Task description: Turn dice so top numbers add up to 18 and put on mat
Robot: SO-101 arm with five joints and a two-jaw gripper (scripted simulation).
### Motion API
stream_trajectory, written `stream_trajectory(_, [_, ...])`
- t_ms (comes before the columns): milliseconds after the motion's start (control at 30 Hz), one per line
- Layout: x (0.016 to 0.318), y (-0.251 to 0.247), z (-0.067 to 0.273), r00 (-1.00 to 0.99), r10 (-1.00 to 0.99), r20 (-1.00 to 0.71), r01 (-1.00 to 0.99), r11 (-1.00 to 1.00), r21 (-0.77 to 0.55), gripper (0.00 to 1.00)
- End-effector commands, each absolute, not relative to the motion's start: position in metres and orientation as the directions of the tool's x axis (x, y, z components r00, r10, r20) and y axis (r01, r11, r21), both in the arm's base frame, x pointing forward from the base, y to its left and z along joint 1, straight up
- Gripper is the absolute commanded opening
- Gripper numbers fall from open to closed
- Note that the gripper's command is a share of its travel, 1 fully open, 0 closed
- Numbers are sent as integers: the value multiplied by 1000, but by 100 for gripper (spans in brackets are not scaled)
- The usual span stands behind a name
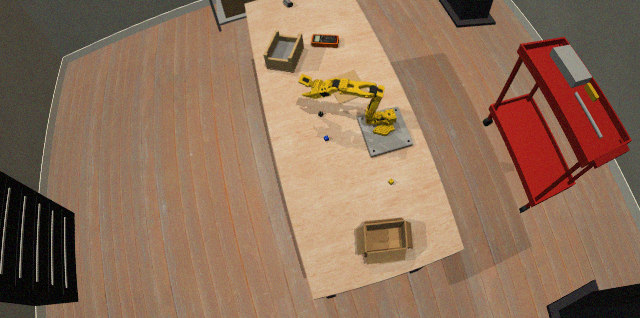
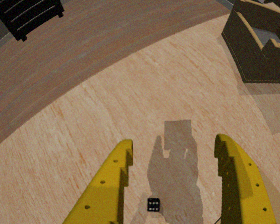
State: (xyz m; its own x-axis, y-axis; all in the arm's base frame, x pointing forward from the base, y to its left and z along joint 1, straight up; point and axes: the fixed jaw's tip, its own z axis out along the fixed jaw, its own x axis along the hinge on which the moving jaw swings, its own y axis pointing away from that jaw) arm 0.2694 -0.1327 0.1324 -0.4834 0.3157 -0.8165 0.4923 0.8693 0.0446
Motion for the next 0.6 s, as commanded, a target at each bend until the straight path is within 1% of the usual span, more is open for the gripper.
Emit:
stream_trajectory(0, [267,-128,131,-567,373,-734,499,865,54,25])
stream_trajectory(167, [260,-123,133,-629,413,-659,506,861,56,25])
stream_trajectory(233, [260,-123,133,-629,413,-659,506,861,56,25])
stream_trajectory(567, [245,-113,137,-708,464,-532,519,853,53,25])
